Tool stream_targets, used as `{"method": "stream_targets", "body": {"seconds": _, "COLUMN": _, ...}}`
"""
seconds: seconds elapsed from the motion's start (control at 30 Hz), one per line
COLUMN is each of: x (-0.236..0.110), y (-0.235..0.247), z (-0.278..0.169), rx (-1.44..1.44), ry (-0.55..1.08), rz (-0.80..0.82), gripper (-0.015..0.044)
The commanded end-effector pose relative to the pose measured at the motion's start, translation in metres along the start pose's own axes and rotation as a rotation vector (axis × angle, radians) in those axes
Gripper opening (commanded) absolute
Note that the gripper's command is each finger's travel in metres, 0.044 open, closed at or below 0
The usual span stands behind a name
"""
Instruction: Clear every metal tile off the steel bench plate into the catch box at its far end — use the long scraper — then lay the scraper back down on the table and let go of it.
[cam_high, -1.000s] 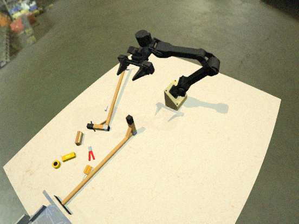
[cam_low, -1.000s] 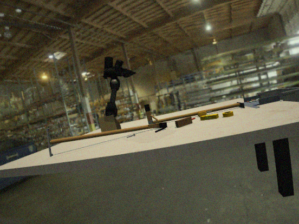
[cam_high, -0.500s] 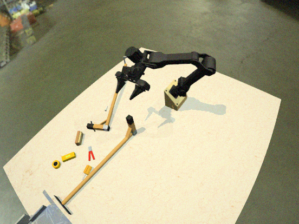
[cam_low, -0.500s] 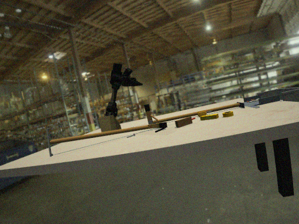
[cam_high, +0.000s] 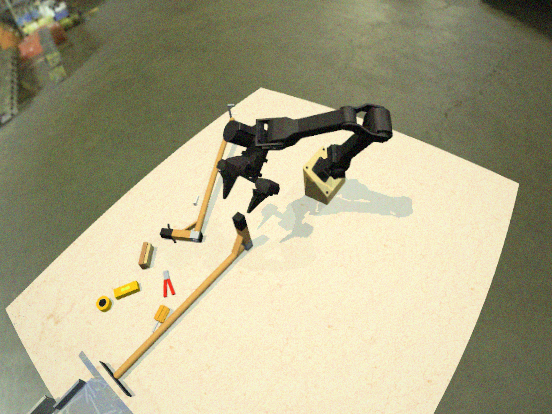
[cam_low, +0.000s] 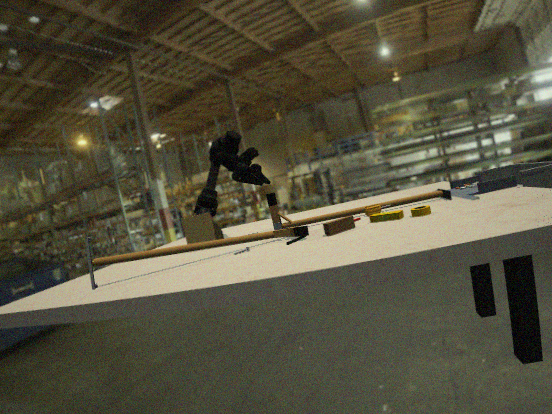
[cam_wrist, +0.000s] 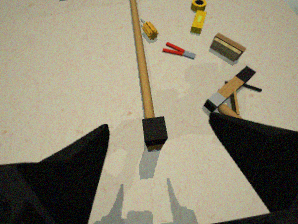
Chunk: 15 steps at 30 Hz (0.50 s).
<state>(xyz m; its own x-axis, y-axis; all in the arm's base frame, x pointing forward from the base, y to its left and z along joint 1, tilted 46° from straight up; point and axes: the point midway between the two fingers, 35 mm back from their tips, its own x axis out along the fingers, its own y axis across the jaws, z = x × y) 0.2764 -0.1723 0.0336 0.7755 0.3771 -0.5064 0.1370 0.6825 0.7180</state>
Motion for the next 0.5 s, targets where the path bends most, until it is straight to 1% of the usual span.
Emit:
{"method": "stream_targets", "body": {"seconds": 0.0, "x": 0.014, "y": 0.002, "z": -0.019, "rx": -0.009, "ry": 0.077, "rz": -0.007, "gripper": 0.044}}
{"method": "stream_targets", "body": {"seconds": 0.13, "x": 0.024, "y": 0.004, "z": -0.037, "rx": -0.021, "ry": 0.146, "rz": -0.011, "gripper": 0.044}}
{"method": "stream_targets", "body": {"seconds": 0.23, "x": 0.025, "y": 0.004, "z": -0.038, "rx": -0.022, "ry": 0.15, "rz": -0.011, "gripper": 0.044}}
{"method": "stream_targets", "body": {"seconds": 0.47, "x": 0.007, "y": 0.002, "z": -0.024, "rx": -0.025, "ry": 0.147, "rz": -0.009, "gripper": 0.044}}
